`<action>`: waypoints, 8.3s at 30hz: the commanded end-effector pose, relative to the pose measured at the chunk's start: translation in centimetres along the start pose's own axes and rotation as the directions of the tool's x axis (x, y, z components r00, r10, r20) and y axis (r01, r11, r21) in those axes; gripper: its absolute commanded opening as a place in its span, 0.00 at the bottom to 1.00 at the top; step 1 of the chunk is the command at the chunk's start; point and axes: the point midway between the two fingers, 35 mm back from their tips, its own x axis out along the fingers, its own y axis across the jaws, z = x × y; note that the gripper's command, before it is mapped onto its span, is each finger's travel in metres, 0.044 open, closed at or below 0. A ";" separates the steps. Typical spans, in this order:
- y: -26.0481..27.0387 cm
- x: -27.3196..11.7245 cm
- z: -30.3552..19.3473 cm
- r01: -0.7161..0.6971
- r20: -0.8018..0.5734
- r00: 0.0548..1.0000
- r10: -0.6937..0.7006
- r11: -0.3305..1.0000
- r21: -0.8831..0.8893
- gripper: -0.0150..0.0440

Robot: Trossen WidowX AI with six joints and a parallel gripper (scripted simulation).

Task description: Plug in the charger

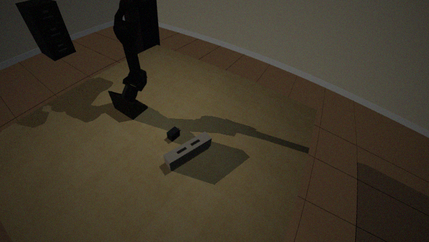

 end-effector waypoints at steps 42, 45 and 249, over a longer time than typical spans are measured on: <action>-24.2 -23.1 2.9 0.519 0.077 0.565 -0.822 0.281 -0.807 1.00; -24.9 -25.0 3.9 0.493 0.100 0.518 -0.849 0.201 -0.847 1.00; 52.5 -53.1 13.9 -0.251 -0.027 -0.846 0.533 -0.441 -0.862 0.44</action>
